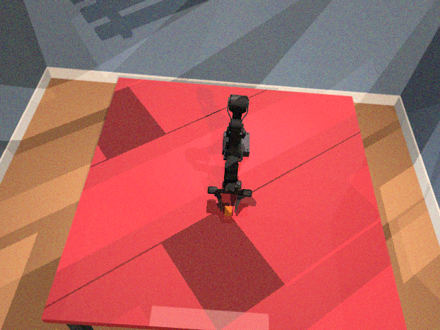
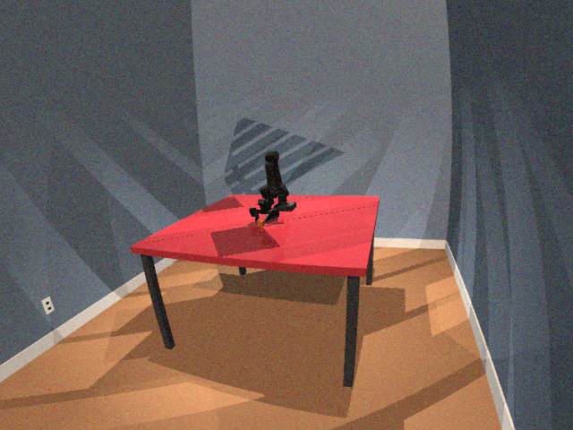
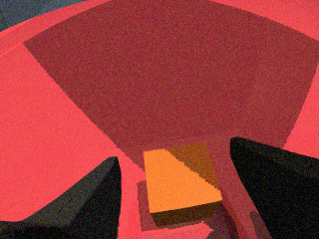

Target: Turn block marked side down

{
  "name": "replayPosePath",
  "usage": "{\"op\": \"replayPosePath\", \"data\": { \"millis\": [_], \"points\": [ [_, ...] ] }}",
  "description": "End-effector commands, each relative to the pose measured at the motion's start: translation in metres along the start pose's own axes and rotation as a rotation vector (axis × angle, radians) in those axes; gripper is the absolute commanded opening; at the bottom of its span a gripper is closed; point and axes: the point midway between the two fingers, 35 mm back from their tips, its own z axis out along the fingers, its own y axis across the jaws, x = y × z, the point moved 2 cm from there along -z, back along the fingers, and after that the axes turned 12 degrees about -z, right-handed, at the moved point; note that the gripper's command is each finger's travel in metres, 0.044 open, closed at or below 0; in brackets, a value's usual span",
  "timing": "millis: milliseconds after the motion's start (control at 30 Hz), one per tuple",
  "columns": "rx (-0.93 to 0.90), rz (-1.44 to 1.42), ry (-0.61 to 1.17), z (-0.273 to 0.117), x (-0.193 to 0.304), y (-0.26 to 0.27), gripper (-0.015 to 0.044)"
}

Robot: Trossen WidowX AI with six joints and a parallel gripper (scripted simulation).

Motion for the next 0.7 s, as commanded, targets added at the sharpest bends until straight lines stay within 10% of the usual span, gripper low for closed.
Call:
{"op": "replayPosePath", "data": {
  "millis": [0, 667],
  "points": [
    [-0.004, -0.004, -0.003, -0.0001, -0.0003, 0.0005, 0.0394],
    [-0.004, -0.004, -0.003, -0.0001, -0.0003, 0.0005, 0.0440]
  ]
}}
